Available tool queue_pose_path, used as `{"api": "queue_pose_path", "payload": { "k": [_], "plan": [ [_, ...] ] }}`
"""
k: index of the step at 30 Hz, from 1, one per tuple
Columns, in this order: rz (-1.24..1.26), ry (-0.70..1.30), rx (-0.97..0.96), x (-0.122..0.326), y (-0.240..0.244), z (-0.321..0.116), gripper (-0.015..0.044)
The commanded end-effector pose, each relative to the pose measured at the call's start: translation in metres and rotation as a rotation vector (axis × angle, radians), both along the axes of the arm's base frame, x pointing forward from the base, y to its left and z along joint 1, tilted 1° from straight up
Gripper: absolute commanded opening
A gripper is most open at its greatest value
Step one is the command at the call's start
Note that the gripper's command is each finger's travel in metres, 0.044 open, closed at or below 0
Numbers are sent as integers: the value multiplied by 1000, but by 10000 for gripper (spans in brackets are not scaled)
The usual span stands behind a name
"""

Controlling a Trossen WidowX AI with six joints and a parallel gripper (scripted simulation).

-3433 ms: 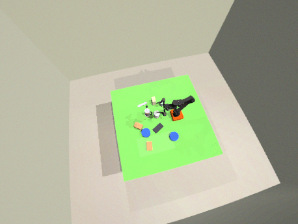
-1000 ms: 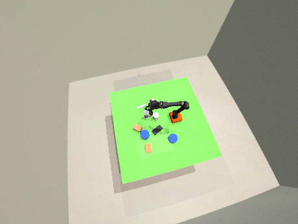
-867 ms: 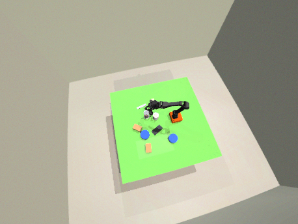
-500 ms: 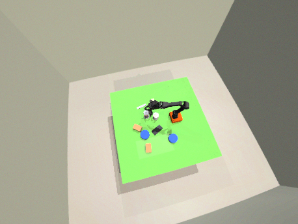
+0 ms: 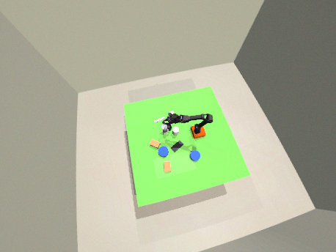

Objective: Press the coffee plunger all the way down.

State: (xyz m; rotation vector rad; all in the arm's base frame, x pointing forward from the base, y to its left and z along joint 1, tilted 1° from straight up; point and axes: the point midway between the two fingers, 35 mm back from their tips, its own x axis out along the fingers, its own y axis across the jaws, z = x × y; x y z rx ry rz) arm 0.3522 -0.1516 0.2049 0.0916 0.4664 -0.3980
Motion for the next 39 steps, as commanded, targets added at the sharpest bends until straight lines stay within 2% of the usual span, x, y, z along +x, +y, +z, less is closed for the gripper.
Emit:
{"api": "queue_pose_path", "payload": {
  "k": [1,39],
  "plan": [
    [-1,45,24,-1,0,-26,120],
    [-1,44,24,9,-4,-87,120]
  ]
}}
